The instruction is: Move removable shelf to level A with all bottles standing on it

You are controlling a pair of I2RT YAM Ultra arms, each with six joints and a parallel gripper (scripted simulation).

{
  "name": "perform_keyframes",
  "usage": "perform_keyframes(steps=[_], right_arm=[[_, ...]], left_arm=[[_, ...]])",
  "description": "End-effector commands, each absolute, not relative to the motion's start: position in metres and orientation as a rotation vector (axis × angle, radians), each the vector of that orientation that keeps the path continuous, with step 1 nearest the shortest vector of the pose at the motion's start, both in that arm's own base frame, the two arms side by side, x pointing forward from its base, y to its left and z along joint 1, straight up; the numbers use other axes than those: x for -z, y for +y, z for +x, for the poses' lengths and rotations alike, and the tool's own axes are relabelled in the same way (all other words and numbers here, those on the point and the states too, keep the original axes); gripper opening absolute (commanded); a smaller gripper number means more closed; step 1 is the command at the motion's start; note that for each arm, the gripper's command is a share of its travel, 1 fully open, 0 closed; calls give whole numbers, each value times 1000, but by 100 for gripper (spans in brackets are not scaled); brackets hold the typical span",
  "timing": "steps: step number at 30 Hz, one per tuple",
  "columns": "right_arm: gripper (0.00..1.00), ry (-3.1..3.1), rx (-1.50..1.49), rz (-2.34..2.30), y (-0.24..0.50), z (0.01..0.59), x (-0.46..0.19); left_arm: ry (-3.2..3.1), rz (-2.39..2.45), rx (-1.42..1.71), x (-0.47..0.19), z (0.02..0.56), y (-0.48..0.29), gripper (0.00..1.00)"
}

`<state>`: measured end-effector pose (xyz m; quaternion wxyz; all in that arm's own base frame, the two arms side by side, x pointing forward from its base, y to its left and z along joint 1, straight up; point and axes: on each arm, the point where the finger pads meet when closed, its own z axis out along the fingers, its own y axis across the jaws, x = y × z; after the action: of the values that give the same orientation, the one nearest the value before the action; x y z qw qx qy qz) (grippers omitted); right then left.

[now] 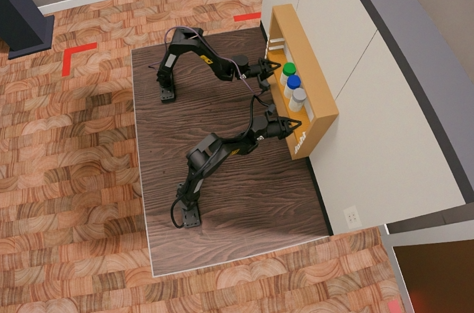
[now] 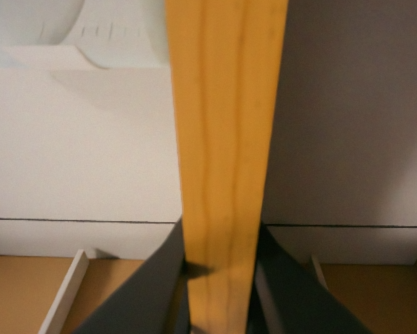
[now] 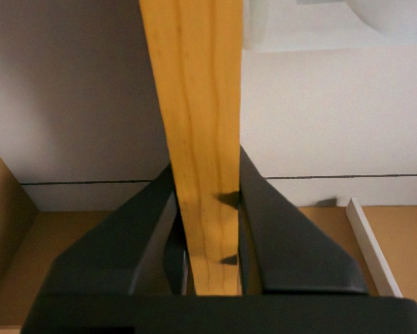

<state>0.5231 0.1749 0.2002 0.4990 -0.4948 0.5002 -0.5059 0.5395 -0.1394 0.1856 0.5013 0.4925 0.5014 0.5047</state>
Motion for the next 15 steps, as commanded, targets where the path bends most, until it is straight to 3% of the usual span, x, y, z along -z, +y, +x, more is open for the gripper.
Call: perform_keyframes(steps=[1,15], right_arm=[[0,1220,1220,-1202,173,528,-207],[0,1220,1220,-1202,173,528,-215]], left_arm=[[1221,1201,-1221,-193,546,-137,0],[1221,1201,-1221,-200,546,-137,0]])
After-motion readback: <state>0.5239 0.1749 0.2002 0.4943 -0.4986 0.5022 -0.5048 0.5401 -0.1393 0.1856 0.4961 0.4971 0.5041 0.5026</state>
